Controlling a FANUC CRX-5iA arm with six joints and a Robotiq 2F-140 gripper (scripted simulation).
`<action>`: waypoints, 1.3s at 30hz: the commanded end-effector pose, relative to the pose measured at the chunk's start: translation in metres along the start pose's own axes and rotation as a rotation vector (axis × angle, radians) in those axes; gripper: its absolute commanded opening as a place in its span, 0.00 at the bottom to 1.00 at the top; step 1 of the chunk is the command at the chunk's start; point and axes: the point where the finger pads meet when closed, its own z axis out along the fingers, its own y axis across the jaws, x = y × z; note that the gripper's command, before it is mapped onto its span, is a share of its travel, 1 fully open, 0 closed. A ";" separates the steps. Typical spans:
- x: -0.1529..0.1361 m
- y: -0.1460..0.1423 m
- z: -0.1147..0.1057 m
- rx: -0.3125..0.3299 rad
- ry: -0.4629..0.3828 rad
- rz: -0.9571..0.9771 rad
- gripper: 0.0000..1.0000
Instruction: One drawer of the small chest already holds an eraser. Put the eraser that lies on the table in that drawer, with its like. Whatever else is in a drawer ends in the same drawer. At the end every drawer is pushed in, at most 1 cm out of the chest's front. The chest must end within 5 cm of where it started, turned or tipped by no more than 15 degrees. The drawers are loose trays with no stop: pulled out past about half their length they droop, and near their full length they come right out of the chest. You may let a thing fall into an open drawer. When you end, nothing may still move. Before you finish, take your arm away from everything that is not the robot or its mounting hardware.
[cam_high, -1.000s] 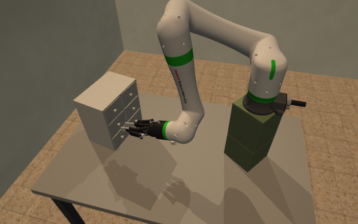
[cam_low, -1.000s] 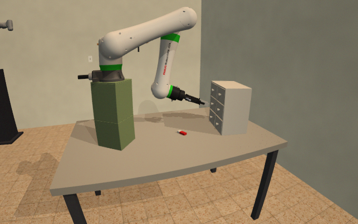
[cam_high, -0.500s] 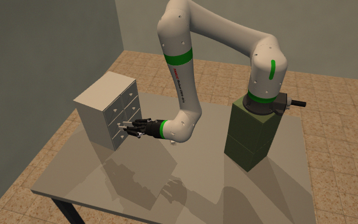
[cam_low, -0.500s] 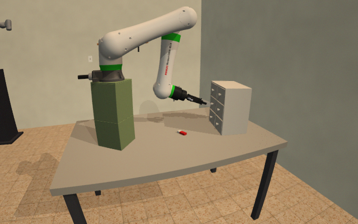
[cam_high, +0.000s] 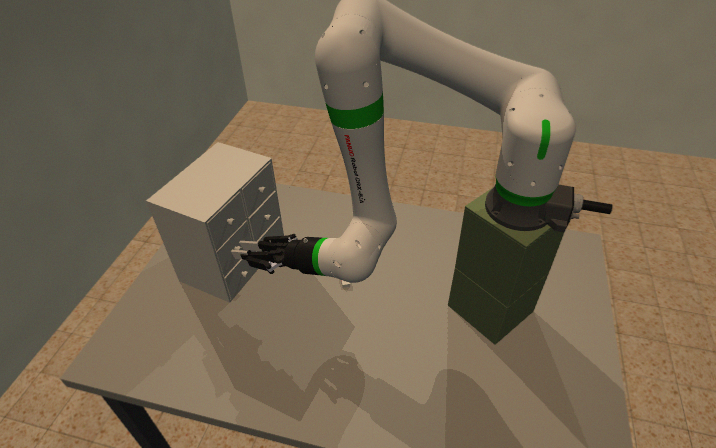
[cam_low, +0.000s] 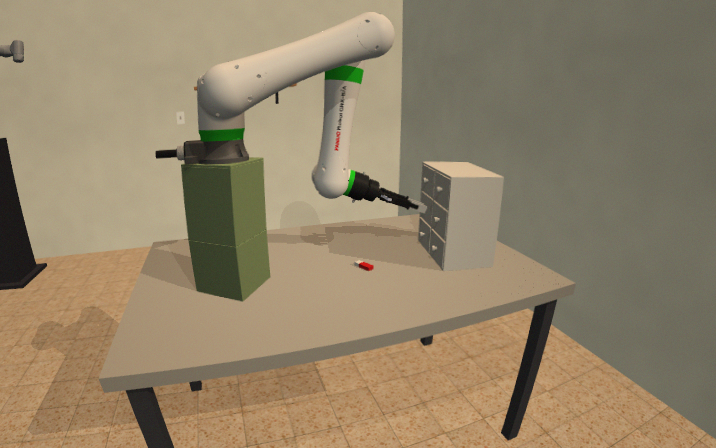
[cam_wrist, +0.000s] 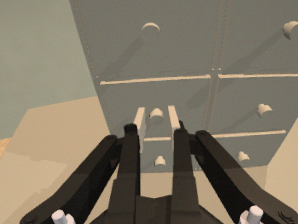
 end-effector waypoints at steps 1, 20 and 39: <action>0.000 0.000 0.000 0.000 0.000 0.000 0.20; 0.000 0.000 0.001 0.000 0.000 0.000 0.20; 0.000 0.000 0.001 0.000 0.000 0.000 0.08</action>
